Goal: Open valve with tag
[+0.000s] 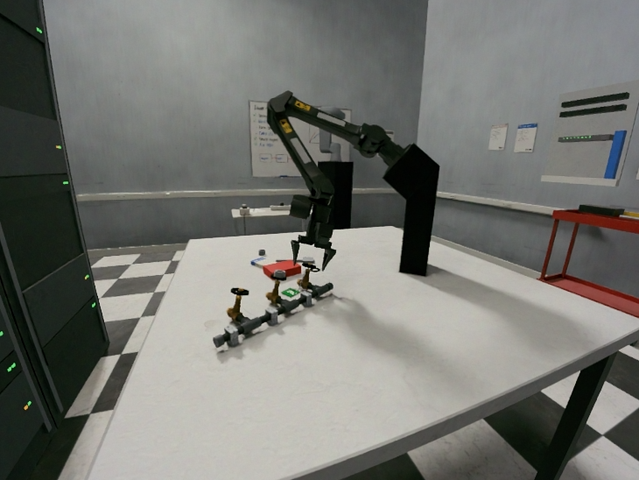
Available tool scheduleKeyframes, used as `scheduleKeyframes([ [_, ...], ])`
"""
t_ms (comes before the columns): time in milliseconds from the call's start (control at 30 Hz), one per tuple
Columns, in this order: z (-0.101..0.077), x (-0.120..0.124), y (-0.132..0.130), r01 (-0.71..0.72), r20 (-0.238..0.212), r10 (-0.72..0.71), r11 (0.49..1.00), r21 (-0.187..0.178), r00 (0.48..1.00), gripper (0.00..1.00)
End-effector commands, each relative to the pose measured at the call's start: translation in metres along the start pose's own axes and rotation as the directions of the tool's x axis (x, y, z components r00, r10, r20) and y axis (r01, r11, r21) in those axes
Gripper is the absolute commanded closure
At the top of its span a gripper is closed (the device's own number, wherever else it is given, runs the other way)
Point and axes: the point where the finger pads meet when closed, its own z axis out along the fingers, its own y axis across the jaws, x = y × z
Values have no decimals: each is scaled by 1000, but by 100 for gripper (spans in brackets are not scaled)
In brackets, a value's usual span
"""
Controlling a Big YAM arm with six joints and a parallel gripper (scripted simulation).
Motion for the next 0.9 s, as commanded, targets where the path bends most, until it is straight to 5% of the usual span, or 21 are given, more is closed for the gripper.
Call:
scheduleKeyframes([
  [0,-2,3,1,14,-2,-14,1000,5,1000,0],
  [267,-2,3,1,11,-2,-11,1000,5,1000,0],
  [633,-2,3,2,-164,-1,164,986,4,986,0],
  [867,-2,3,4,-490,-5,490,872,-4,872,0],
])
